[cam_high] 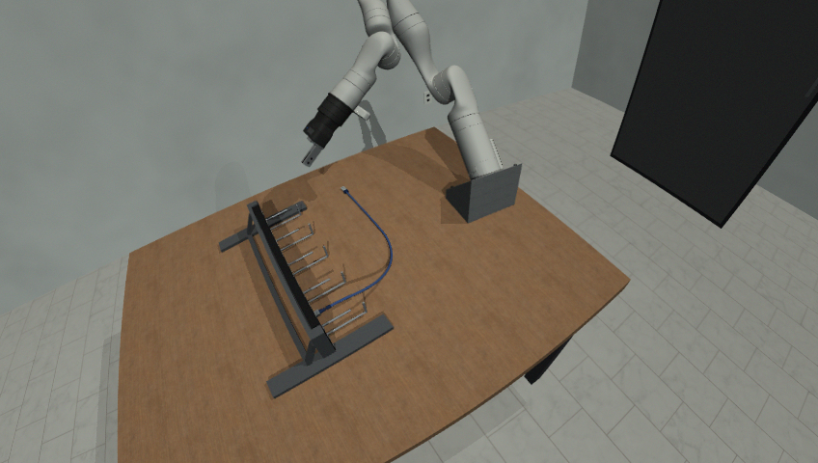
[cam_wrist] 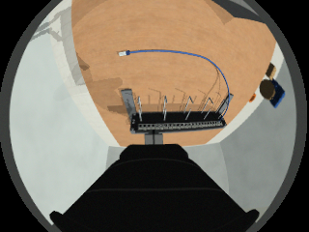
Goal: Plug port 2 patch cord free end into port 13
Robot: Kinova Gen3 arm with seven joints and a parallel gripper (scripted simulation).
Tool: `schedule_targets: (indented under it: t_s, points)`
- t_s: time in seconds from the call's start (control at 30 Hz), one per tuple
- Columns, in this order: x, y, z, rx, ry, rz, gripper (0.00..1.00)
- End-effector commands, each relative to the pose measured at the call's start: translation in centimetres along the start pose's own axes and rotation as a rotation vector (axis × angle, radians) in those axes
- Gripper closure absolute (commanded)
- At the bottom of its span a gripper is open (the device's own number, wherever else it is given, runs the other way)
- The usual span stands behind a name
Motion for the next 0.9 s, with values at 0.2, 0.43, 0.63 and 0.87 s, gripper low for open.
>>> schedule_targets:
  t_s: [0.2, 0.43, 0.63, 0.87]
  points:
    - [-0.1, -0.1, -0.2, 0.008, -0.04, 0.002, 1.0]
    - [-0.2, -0.2, -0.3, 0.017, -0.089, 0.006, 1.0]
    - [-0.3, -0.3, -0.7, 0.034, -0.176, 0.014, 1.0]
    - [-0.4, -0.6, -1.2, 0.063, -0.32, 0.024, 1.0]
Point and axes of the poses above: the point where the finger pads meet when closed, its own y axis back along the fingers, its own z axis across the jaws, x = y × z, the point moved 4 cm from there along y, back along the fingers, and after that the axes turned 15 degrees about y, right-handed, at the moved point
